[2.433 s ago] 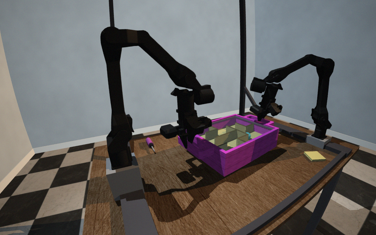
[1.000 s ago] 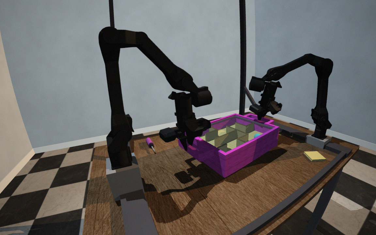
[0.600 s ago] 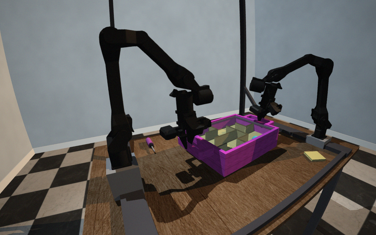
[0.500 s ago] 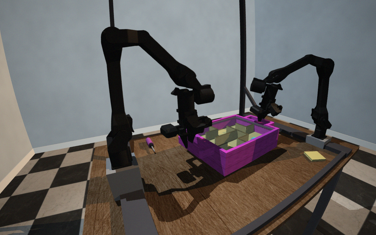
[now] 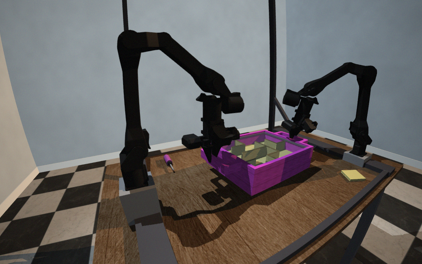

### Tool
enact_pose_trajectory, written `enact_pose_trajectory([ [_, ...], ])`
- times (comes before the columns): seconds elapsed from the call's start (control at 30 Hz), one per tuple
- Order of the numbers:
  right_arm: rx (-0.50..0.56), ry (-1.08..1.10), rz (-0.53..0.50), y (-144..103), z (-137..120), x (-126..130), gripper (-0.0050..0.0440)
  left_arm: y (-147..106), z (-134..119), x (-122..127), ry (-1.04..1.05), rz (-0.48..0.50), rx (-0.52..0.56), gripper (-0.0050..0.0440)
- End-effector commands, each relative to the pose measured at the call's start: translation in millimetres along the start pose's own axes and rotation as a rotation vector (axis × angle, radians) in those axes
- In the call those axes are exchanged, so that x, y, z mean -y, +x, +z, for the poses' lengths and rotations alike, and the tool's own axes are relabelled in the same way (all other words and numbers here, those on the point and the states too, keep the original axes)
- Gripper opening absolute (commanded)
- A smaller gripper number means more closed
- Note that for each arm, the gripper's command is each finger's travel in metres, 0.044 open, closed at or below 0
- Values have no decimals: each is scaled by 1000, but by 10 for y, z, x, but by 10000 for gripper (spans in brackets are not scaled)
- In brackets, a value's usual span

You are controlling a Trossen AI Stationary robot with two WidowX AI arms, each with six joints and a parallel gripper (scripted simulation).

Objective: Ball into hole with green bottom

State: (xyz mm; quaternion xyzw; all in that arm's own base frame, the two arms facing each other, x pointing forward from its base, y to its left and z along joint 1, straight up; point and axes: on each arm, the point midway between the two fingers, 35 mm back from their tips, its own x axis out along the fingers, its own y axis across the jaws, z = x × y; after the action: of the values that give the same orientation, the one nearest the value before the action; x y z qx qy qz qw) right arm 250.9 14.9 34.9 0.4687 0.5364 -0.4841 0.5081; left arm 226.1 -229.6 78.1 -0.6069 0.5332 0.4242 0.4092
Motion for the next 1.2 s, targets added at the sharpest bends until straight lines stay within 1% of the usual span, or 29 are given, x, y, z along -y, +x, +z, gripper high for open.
enact_pose_trajectory([
  [0.0,-30,-4,50,-2,26,30,-50,-251,-126,61,7,-6,-87,-50],
  [0.1,-53,-5,75,33,38,39,-50,-300,-127,78,1,16,-110,-50],
  [0.13,-26,-1,56,-12,28,-28,-50,-215,-93,38,6,2,-78,-50],
  [0.17,-22,1,71,-50,31,-60,-50,-229,-113,43,6,0,-82,-50],
  [0.2,-22,0,71,-50,29,-60,-50,-122,-24,-2,7,17,-61,-50],
  [0.23,-25,0,71,-51,23,-60,-50,-129,-93,43,2,16,-59,-50],
  [0.27,-25,0,71,-51,23,-60,-50,-195,-106,42,6,4,-75,-50],
  [0.33,-25,0,71,-51,23,-60,-50,-195,-106,42,6,4,-75,-50],
  [0.37,-25,-5,71,-51,23,-60,-50,-109,-88,43,-1,21,-51,-50],
  [0.4,-15,1,54,48,20,12,-50,-97,-88,44,-2,23,-47,-50],
  [0.47,-11,1,33,131,16,29,-50,-82,-88,47,-2,24,-42,-50],
  [0.57,-6,1,49,139,9,15,-50,-67,-95,48,-3,27,-37,-50],
  [0.8,10,2,49,248,-1,24,-50,-7,-99,46,-4,36,-19,-50],
  [0.83,5,1,78,158,-3,-27,-50,-45,-107,48,-2,28,-29,-50],
  [0.9,5,1,78,158,-3,-27,-50,-45,-107,48,-2,28,-29,-50],
  [0.93,15,2,50,279,-3,29,-50,-47,-110,50,-2,28,-30,-50],
  [1.0,20,2,52,304,-7,26,-50,-44,-105,52,0,27,-30,-50],
  [1.03,23,2,59,301,-8,24,-50,-28,-101,52,-2,31,-26,-50],
  [1.1,18,1,90,183,4,-58,-50,-50,-110,56,-1,26,-32,-50],
  [1.13,15,1,88,193,-1,-48,-50,-56,-112,55,0,25,-33,163],
  [1.17,15,1,88,193,-2,-48,-50,-56,-112,55,0,25,-33,163],
])
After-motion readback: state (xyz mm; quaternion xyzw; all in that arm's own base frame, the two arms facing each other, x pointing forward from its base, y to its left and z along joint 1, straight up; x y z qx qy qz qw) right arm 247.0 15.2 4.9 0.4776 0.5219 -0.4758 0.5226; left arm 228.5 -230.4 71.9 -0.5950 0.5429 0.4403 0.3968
